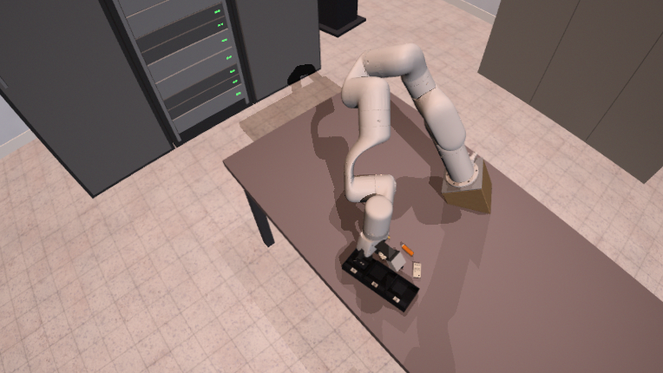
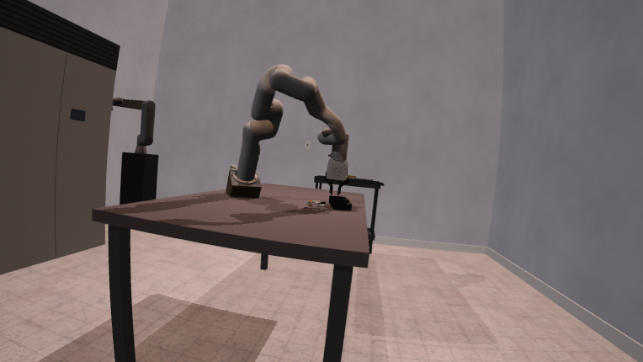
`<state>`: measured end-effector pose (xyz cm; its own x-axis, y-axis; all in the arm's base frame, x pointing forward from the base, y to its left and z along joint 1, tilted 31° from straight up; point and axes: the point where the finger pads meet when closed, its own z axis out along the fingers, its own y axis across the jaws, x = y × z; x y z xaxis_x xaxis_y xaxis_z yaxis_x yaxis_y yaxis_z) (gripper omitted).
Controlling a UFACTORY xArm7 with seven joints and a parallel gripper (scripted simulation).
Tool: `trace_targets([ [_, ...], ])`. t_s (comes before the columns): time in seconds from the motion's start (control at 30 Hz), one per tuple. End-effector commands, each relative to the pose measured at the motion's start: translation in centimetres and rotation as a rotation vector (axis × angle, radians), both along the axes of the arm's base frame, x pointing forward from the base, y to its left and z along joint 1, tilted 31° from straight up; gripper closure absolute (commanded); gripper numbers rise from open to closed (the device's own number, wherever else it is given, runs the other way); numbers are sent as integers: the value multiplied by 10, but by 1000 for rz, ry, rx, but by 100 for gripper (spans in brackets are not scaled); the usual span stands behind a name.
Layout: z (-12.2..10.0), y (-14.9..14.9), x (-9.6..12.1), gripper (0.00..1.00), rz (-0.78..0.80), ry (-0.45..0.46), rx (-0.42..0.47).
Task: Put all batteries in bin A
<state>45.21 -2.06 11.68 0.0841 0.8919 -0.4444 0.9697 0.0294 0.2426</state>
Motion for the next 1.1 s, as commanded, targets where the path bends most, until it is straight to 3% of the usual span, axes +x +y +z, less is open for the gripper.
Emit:
trace_targets([
  [0.0,-9,15,-27,72,-12,-25,1],
  [0.1,-18,25,-48,72,-13,-25,1],
  [0.17,-18,25,-48,72,-13,-25,1],
  [0.5,-49,60,-120,72,-13,-25,2],
  [1.07,-48,60,-119,72,-13,-25,2],
])
